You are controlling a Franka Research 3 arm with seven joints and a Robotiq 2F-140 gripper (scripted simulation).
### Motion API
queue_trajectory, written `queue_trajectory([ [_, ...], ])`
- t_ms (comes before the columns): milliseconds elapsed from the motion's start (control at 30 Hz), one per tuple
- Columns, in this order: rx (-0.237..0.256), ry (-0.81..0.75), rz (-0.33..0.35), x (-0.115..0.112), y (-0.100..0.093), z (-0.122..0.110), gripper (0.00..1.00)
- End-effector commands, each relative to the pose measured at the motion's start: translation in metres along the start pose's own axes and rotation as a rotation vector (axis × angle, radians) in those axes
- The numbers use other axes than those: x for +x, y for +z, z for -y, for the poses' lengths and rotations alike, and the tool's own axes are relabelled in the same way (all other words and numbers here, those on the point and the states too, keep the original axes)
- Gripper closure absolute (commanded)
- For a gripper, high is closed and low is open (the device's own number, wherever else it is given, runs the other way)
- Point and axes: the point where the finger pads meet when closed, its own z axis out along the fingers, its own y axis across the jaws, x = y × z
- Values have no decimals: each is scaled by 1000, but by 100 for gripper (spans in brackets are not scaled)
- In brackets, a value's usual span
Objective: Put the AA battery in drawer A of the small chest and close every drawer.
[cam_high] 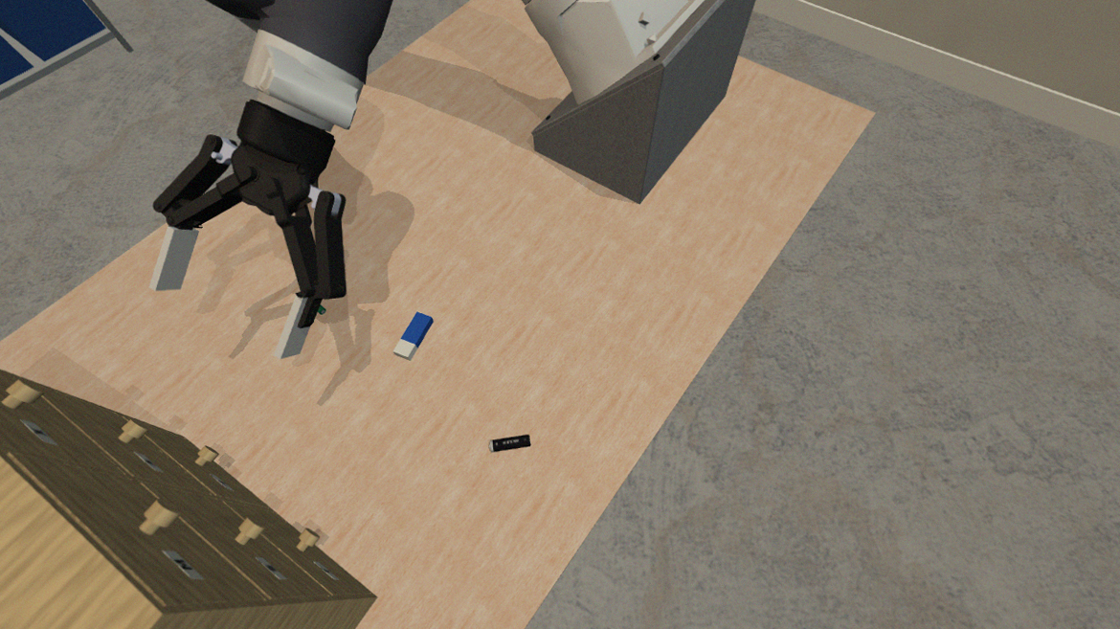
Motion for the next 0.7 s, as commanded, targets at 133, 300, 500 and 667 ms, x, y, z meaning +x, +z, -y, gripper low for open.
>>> queue_trajectory([
  [133,-26,155,-74,4,3,-5,0],
  [300,-26,155,-74,4,3,-5,80],
  [500,-26,155,-74,4,3,-5,80],
  [667,-26,155,-74,4,3,-5,80],
])
